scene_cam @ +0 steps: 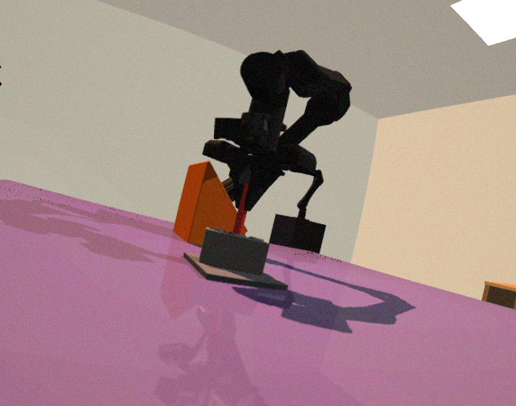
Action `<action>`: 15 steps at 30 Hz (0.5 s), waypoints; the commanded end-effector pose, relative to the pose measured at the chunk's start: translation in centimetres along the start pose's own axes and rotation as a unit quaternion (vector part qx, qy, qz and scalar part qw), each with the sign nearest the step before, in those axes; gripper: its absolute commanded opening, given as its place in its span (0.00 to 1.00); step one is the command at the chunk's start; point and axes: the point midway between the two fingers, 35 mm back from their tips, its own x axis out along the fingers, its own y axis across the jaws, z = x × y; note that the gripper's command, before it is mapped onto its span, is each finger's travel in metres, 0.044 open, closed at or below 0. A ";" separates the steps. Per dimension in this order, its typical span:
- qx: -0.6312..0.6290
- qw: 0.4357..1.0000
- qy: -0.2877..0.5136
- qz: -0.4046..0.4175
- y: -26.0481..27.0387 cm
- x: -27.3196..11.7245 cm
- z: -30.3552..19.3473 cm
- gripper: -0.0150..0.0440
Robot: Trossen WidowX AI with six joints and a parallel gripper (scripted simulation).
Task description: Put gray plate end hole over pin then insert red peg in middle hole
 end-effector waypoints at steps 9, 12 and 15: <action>0.000 1.000 0.001 -0.002 0.1 0.2 -0.1 0.25; 0.000 1.000 0.001 -0.002 0.1 0.2 -0.1 0.25; 0.000 1.000 0.001 -0.002 0.1 0.2 -0.1 0.25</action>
